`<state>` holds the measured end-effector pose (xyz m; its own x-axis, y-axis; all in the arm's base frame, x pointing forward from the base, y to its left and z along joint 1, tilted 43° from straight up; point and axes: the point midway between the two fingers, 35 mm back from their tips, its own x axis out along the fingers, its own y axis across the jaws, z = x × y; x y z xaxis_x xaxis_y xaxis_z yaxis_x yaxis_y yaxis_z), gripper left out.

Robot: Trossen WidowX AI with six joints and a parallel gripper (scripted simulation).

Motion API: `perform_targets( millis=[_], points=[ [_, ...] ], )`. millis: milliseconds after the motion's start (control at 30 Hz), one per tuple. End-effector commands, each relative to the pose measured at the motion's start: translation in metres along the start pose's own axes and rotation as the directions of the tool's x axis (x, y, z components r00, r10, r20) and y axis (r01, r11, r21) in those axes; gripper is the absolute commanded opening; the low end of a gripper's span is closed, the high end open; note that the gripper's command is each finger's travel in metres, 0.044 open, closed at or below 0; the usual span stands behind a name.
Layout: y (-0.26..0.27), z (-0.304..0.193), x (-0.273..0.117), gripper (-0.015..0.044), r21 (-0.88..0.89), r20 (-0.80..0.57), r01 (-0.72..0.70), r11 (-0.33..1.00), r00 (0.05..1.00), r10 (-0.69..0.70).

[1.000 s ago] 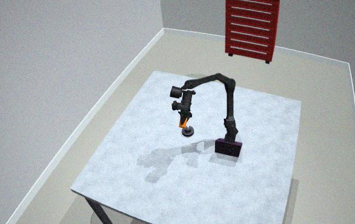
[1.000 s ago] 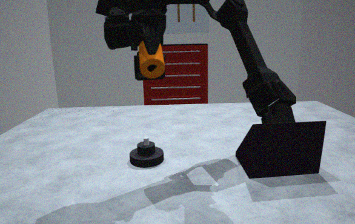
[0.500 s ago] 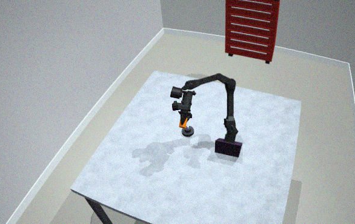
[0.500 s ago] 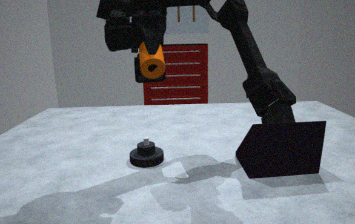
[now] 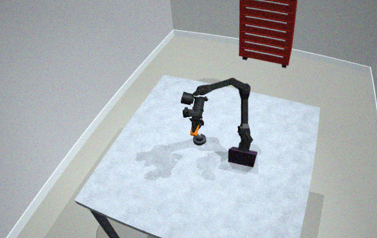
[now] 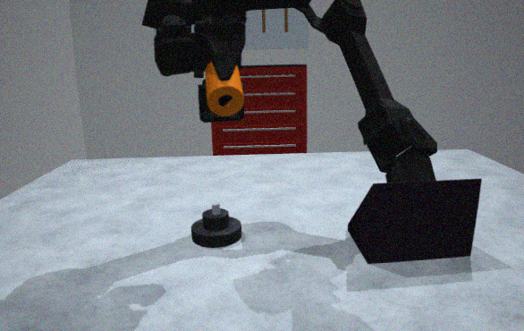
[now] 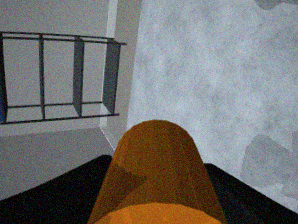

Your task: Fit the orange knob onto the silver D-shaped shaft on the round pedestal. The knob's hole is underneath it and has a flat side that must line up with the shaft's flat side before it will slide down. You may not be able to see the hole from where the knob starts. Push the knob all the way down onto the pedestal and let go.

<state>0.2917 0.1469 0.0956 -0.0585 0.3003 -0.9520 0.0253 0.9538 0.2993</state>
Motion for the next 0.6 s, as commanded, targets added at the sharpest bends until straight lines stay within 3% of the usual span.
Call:
perform_targets(
  millis=[0,267,567],
  points=[
    [0.000,0.000,0.000,0.0000,0.002,0.000,0.000,1.000,1.000,0.000],
    [-0.004,0.000,0.003,0.0000,-0.005,0.006,0.014,1.000,1.000,-0.014],
    [-0.016,0.000,0.016,0.0000,-0.005,0.008,0.235,0.972,0.972,-0.235]
  ],
)
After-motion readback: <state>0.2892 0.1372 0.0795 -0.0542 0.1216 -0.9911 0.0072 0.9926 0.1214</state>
